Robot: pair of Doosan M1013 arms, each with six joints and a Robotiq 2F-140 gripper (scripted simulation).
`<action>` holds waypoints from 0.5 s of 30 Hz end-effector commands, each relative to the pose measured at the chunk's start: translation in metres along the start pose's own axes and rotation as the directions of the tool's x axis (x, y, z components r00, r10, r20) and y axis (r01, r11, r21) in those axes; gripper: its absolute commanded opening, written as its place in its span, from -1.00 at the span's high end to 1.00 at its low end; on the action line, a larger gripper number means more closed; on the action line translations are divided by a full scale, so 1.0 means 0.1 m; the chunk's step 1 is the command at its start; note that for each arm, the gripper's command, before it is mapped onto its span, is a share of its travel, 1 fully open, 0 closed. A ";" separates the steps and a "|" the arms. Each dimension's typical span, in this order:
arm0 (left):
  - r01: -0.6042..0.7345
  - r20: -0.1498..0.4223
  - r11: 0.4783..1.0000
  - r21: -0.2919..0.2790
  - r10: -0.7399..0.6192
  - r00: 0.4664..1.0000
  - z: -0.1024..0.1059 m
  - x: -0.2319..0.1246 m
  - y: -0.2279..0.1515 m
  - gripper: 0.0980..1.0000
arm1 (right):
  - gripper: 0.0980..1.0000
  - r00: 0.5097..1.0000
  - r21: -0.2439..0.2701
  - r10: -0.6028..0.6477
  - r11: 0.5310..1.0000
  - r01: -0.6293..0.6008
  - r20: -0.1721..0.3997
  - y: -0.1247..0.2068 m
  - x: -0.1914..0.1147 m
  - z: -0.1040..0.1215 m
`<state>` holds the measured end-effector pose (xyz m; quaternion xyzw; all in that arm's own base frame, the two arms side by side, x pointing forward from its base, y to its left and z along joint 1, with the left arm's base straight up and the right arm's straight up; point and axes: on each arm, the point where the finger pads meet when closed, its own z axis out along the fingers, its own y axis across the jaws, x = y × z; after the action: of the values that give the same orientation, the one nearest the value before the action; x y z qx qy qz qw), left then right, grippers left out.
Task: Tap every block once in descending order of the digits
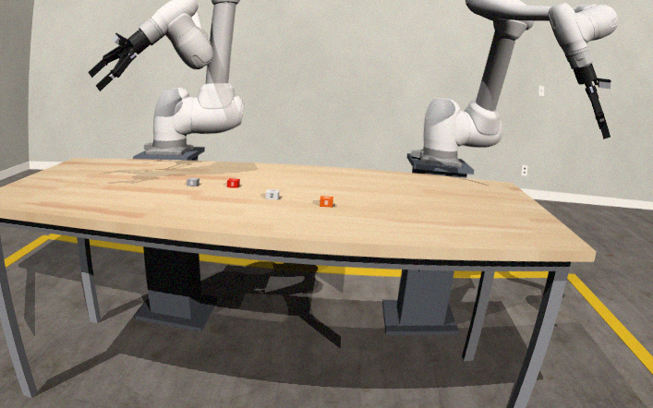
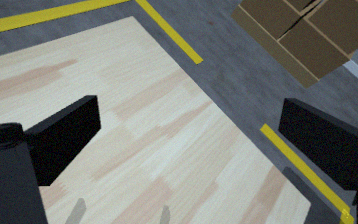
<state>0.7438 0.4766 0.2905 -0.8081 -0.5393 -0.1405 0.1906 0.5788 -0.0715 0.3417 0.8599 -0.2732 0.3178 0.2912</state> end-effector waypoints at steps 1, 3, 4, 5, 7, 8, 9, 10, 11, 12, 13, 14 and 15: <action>0.006 0.012 1.000 0.007 -0.006 1.000 0.04 0.04 -0.24 -1.00 | -1.00 1.000 -0.002 -0.011 1.000 0.011 0.019 0.00 0.00 0.01; 0.007 0.015 1.000 0.009 -0.007 1.000 0.05 0.05 -0.30 -1.00 | -1.00 1.000 -0.003 -0.014 1.000 0.014 0.023 0.00 -0.01 0.02; 0.007 0.015 1.000 0.009 -0.007 1.000 0.05 0.05 -0.30 -1.00 | -1.00 1.000 -0.003 -0.014 1.000 0.014 0.023 0.00 -0.01 0.02; 0.009 0.020 1.000 0.012 -0.010 1.000 0.07 0.06 -0.38 -1.00 | -1.00 0.999 -0.003 -0.018 1.000 0.018 0.030 0.00 -0.01 0.02; 0.013 0.029 1.000 0.017 -0.014 0.999 0.10 0.07 -0.54 -1.00 | -1.00 0.999 -0.004 -0.026 1.000 0.026 0.042 0.00 -0.02 0.03; 0.015 0.033 1.000 0.019 -0.016 0.999 0.11 0.07 -0.62 -1.00 | -1.00 0.998 -0.004 -0.030 1.000 0.030 0.048 0.00 -0.02 0.03; 0.017 0.038 1.000 0.022 -0.018 0.999 0.13 0.08 -0.70 -1.00 | -1.00 0.998 -0.004 -0.033 0.999 0.034 0.054 0.00 -0.02 0.04; 0.019 0.042 1.000 0.024 -0.020 0.999 0.14 0.08 -0.77 -1.00 | -1.00 0.998 -0.004 -0.037 0.999 0.037 0.060 0.00 -0.03 0.04; 0.021 0.046 0.999 0.026 -0.022 0.999 0.15 0.08 -0.84 -1.00 | -1.00 0.997 -0.004 -0.041 0.999 0.041 0.065 -0.01 -0.03 0.05; 0.023 0.050 0.999 0.028 -0.024 0.998 0.16 0.09 -0.91 -1.00 | -1.00 0.997 -0.004 -0.044 0.999 0.044 0.071 -0.01 -0.03 0.05; 0.024 0.054 0.999 0.030 -0.026 0.998 0.17 0.09 -0.97 -1.00 | -1.00 0.996 -0.004 -0.048 0.999 0.048 0.077 -0.01 -0.04 0.05; 0.026 0.057 0.999 0.031 -0.027 0.998 0.18 0.09 -1.03 -1.00 | -1.00 0.995 -0.004 -0.050 0.999 0.051 0.081 -0.01 -0.04 0.06; 0.027 0.060 0.999 0.033 -0.029 0.998 0.19 0.09 -1.08 -1.00 | -1.00 0.995 -0.004 -0.053 0.999 0.054 0.085 -0.01 -0.04 0.06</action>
<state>0.6648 0.5211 0.2924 -0.8025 -0.5552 -0.1145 0.1864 0.5788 -0.0734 0.3353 0.8757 -0.2650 0.2797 0.2911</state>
